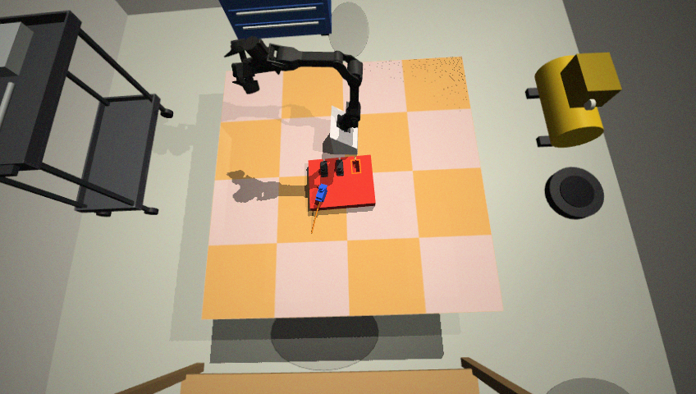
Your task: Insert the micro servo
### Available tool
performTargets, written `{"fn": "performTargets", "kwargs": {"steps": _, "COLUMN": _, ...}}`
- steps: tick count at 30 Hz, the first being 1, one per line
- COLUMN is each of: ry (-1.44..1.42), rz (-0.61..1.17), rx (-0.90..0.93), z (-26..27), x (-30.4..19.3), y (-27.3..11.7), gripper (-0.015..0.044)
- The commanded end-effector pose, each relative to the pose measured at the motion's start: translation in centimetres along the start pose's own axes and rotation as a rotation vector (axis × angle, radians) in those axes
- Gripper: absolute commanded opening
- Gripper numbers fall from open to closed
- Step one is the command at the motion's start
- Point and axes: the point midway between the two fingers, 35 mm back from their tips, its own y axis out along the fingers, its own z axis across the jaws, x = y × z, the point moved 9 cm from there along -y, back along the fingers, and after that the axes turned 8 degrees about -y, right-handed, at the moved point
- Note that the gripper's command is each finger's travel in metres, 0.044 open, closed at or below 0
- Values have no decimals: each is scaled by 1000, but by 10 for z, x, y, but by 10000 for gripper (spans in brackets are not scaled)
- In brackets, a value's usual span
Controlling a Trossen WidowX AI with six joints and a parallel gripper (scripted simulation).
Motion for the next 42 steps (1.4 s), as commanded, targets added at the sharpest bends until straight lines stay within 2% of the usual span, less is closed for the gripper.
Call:
{"fn": "performTargets", "kwargs": {"steps": 1, "ry": -34, "rz": -38, "rx": 113, "z": 34, "x": 28, "y": -1, "gripper": 440}}
{"fn": "performTargets", "kwargs": {"steps": 11, "ry": -166, "rz": -96, "rx": 406, "z": 135, "x": 91, "y": -21, "gripper": 440}}
{"fn": "performTargets", "kwargs": {"steps": 21, "ry": -291, "rz": -62, "rx": 725, "z": 245, "x": 125, "y": -62, "gripper": 440}}
{"fn": "performTargets", "kwargs": {"steps": 32, "ry": -418, "rz": 100, "rx": 1035, "z": 358, "x": 127, "y": -115, "gripper": 440}}
{"fn": "performTargets", "kwargs": {"steps": 42, "ry": -501, "rz": 327, "rx": 1230, "z": 442, "x": 107, "y": -166, "gripper": 440}}
